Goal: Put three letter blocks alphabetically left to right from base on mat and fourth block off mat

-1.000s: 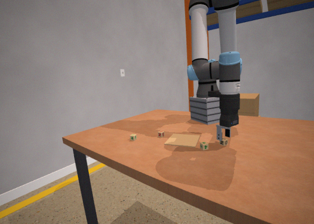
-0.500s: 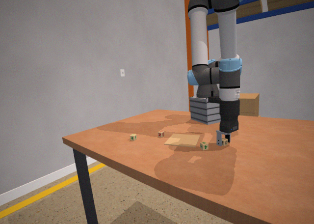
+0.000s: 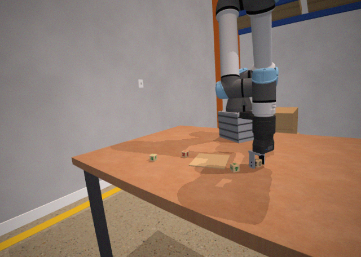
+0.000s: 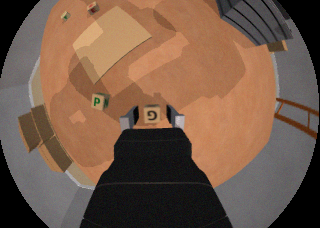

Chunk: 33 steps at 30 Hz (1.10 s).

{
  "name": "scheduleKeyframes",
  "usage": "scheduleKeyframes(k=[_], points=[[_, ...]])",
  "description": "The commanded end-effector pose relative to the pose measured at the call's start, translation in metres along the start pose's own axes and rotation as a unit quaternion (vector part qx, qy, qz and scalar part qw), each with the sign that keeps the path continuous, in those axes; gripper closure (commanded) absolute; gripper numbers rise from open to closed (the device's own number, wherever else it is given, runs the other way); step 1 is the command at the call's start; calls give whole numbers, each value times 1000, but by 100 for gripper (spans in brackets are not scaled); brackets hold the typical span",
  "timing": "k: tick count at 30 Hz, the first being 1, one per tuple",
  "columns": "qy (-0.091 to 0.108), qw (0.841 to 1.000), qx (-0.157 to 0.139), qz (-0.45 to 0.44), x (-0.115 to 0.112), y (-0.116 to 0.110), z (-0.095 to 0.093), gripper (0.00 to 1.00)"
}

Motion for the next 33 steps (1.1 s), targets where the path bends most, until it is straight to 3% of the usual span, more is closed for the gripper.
scheduleKeyframes(k=[1, 25, 26, 33], points=[[1, 1000, 0, 0, 0, 0, 0, 0], [1, 1000, 0, 0, 0, 0, 0, 0], [1, 1000, 0, 0, 0, 0, 0, 21], [1, 1000, 0, 0, 0, 0, 0, 21]])
Point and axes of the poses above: the point where the finger pads meet when closed, its own z axis back along the fingers, its own x axis across the jaws, y = z × x, the point moved 4 cm from there along z, back along the fingers, and after that the axes turned 14 degrees about z, right-handed, at the moved point
